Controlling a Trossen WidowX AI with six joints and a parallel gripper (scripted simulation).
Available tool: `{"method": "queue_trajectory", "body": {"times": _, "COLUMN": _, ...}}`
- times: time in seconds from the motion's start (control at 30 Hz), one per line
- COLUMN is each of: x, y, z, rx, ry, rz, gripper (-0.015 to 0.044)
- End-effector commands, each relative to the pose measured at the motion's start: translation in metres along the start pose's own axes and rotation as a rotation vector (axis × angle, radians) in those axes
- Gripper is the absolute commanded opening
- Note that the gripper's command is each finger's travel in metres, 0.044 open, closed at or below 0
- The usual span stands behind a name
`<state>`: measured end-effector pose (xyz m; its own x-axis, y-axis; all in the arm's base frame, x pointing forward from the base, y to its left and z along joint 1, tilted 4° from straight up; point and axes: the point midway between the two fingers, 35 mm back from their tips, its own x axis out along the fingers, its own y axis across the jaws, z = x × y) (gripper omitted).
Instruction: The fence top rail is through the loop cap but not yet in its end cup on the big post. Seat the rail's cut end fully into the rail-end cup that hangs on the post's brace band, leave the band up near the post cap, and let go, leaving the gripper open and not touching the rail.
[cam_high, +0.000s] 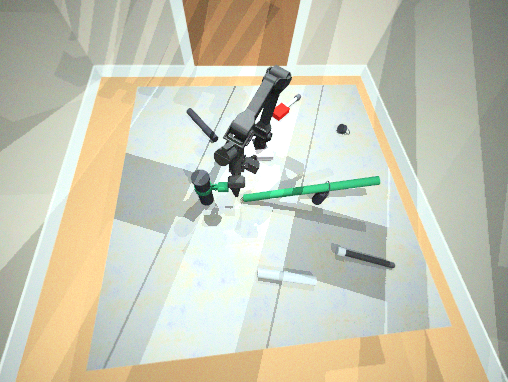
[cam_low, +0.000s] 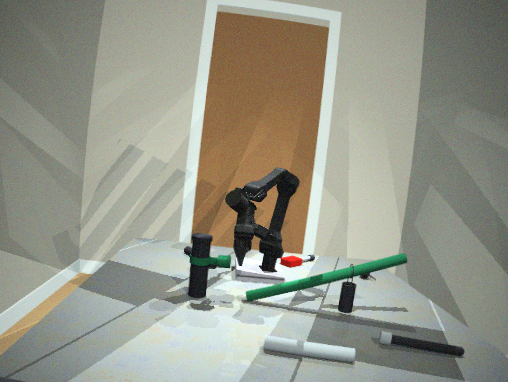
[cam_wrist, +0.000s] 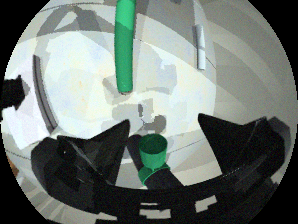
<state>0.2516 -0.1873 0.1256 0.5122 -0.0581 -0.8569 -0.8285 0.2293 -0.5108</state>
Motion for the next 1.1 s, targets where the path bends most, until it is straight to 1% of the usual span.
{"method": "queue_trajectory", "body": {"times": 0.0, "x": -0.001, "y": -0.001, "z": 0.001, "rx": 0.013, "ry": 0.000, "rz": 0.000, "gripper": 0.0440}}
{"method": "queue_trajectory", "body": {"times": 0.07, "x": -0.005, "y": -0.005, "z": 0.009, "rx": 0.115, "ry": 0.000, "rz": 0.003, "gripper": 0.0440}}
{"method": "queue_trajectory", "body": {"times": 0.37, "x": -0.042, "y": -0.028, "z": 0.063, "rx": 0.820, "ry": 0.002, "rz": 0.010, "gripper": 0.0440}}
{"method": "queue_trajectory", "body": {"times": 0.67, "x": -0.086, "y": -0.034, "z": 0.113, "rx": 1.515, "ry": -0.006, "rz": 0.006, "gripper": 0.0440}}
{"method": "queue_trajectory", "body": {"times": 0.73, "x": -0.089, "y": -0.034, "z": 0.117, "rx": 1.566, "ry": -0.007, "rz": 0.005, "gripper": 0.0440}}
{"method": "queue_trajectory", "body": {"times": 1.07, "x": -0.089, "y": -0.034, "z": 0.117, "rx": 1.566, "ry": -0.007, "rz": 0.005, "gripper": 0.0440}}
